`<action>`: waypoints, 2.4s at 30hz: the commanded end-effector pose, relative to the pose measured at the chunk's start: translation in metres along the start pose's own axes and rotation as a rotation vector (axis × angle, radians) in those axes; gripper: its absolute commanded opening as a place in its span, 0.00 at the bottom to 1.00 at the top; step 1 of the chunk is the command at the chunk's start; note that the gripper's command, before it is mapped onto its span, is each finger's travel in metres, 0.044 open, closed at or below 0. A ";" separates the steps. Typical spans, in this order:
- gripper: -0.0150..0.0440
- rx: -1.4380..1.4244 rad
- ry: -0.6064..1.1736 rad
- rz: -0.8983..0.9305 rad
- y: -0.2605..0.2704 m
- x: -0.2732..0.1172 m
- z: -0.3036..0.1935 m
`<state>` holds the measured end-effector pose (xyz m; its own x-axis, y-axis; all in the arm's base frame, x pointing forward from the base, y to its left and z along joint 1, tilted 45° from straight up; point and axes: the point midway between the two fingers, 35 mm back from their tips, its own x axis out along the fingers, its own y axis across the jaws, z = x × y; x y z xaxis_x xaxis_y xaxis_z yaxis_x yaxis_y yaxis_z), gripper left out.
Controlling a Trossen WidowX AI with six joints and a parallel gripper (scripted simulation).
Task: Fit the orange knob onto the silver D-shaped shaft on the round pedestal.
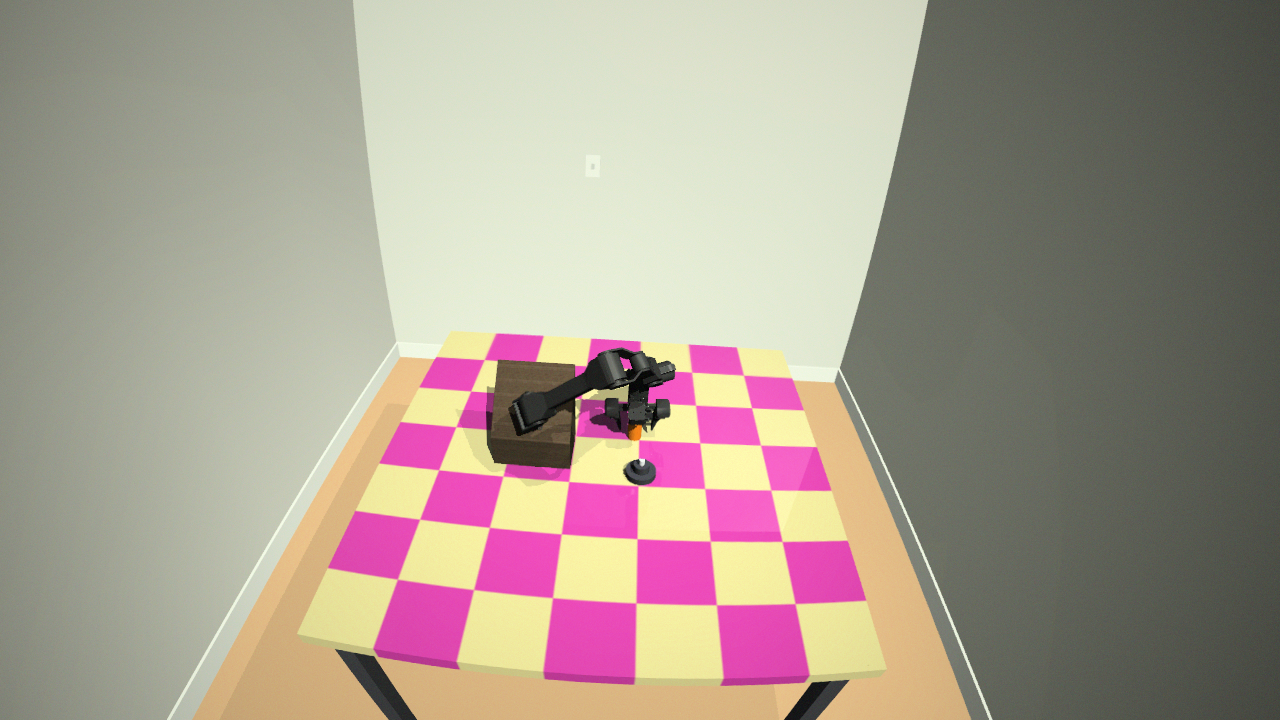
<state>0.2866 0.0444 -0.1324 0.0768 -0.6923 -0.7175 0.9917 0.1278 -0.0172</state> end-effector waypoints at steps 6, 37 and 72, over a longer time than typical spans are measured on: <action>1.00 -0.008 -0.008 -0.006 -0.003 0.016 0.001; 0.25 -0.009 -0.001 -0.004 0.003 -0.013 -0.002; 0.25 -0.008 -0.002 -0.006 0.005 -0.122 -0.005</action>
<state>0.2822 0.1228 -0.0586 0.0627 -0.7010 -0.7104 0.9908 0.1292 -0.0400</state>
